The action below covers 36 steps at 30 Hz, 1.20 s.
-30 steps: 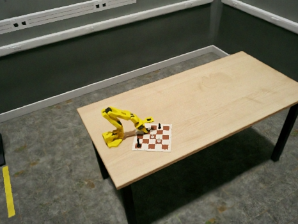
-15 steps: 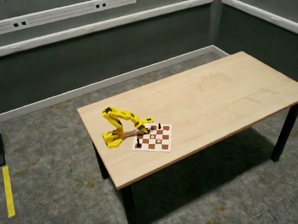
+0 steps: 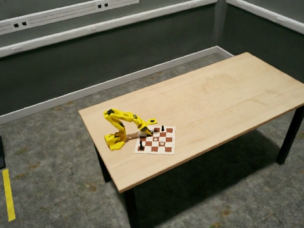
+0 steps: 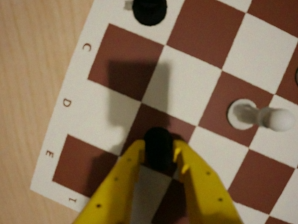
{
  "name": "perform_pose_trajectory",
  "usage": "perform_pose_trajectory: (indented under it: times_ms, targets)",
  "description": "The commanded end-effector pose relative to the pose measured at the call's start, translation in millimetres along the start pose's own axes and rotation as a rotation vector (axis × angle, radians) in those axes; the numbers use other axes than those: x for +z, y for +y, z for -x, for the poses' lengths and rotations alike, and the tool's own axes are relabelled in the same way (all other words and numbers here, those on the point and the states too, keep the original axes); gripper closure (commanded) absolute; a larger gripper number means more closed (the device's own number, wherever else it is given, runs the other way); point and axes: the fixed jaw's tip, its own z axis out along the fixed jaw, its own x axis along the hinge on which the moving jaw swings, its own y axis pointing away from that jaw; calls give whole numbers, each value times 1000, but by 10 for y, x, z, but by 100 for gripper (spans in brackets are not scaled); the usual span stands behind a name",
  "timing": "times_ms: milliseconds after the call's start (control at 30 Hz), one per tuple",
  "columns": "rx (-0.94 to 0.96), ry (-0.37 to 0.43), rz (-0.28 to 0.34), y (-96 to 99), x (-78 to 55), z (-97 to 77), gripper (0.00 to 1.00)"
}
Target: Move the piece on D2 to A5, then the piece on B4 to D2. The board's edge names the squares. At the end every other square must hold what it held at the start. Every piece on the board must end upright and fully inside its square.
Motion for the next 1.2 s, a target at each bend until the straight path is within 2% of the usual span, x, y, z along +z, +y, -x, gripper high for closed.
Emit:
perform_pose_trajectory:
  times_ms: [0, 767, 1167]
  targets:
    - [5, -10, -1, -5, -19, 49, 91]
    - [11, -10, -4, -18, -5, 26, 91]
    - [11, -10, -4, -18, -5, 26, 95]
